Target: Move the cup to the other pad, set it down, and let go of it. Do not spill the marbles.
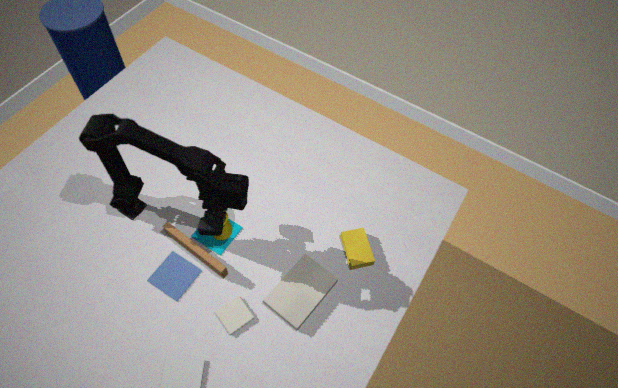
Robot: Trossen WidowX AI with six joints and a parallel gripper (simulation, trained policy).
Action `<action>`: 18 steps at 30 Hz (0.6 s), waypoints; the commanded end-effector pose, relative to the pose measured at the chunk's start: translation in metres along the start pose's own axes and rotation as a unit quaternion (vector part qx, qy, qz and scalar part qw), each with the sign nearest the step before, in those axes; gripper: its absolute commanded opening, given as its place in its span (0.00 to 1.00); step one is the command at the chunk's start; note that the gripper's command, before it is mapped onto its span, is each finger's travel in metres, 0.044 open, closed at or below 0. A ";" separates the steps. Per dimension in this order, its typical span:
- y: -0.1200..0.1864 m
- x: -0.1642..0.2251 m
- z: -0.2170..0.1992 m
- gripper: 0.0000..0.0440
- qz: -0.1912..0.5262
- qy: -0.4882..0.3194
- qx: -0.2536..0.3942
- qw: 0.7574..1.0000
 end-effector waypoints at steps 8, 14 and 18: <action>-0.021 0.013 0.007 0.07 0.003 -0.004 0.008 1.000; -0.028 0.016 0.006 0.12 -0.004 -0.008 0.006 1.000; -0.026 0.016 0.006 0.21 -0.015 -0.012 0.002 1.000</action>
Point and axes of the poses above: the point midway between the two fingers, 35 mm back from their tips, its own y axis back along the fingers, its own z axis across the jaws, x = y × z, the point moved 9 cm from there along y, back along the fingers, and after that the axes turned 15 degrees about -y, right-handed, at the moved point
